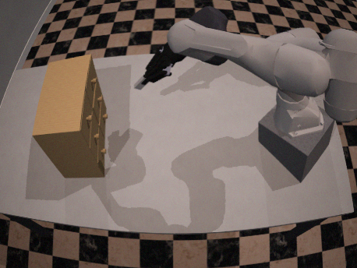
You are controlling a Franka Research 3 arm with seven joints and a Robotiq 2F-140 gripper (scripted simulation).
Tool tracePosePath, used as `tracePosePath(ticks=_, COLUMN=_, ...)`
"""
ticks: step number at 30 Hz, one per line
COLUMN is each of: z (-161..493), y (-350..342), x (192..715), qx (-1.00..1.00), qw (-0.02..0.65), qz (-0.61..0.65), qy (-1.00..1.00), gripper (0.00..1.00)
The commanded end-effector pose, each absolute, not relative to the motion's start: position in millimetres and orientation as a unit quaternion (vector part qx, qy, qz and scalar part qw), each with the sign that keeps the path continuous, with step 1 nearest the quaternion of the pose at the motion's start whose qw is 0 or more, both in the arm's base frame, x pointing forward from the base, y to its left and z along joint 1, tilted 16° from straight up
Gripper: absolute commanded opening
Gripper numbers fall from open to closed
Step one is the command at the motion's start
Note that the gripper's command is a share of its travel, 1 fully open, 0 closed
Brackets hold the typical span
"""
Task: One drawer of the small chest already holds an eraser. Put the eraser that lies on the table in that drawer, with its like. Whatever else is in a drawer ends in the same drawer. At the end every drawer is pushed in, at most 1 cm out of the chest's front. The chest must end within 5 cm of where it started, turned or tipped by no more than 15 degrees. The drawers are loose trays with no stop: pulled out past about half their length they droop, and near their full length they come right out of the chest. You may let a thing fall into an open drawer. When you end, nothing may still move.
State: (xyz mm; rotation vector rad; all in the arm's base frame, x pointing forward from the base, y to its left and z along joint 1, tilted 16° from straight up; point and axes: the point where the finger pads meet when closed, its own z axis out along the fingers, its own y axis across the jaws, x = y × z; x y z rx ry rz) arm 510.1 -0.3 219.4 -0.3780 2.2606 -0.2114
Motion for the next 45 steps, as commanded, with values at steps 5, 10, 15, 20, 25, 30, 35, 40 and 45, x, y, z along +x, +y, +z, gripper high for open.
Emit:
tracePosePath(ticks=5, z=231, y=-3, x=485, qx=-0.103, qw=0.316, qz=-0.082, qy=0.94, gripper=0.0)
tracePosePath(ticks=10, z=246, y=-3, x=463, qx=-0.096, qw=0.239, qz=-0.09, qy=0.962, gripper=0.0)
tracePosePath(ticks=15, z=254, y=-3, x=451, qx=-0.092, qw=0.196, qz=-0.095, qy=0.972, gripper=0.0)
tracePosePath(ticks=20, z=265, y=-3, x=434, qx=-0.085, qw=0.133, qz=-0.1, qy=0.982, gripper=0.0)
tracePosePath(ticks=25, z=271, y=-3, x=425, qx=-0.082, qw=0.1, qz=-0.103, qy=0.986, gripper=0.0)
tracePosePath(ticks=30, z=273, y=-3, x=422, qx=-0.081, qw=0.093, qz=-0.103, qy=0.987, gripper=0.0)
tracePosePath(ticks=35, z=273, y=-3, x=422, qx=-0.081, qw=0.093, qz=-0.103, qy=0.987, gripper=0.0)
tracePosePath(ticks=40, z=273, y=-3, x=422, qx=-0.081, qw=0.093, qz=-0.103, qy=0.987, gripper=0.0)
tracePosePath(ticks=45, z=273, y=-3, x=422, qx=-0.081, qw=0.093, qz=-0.103, qy=0.987, gripper=0.0)
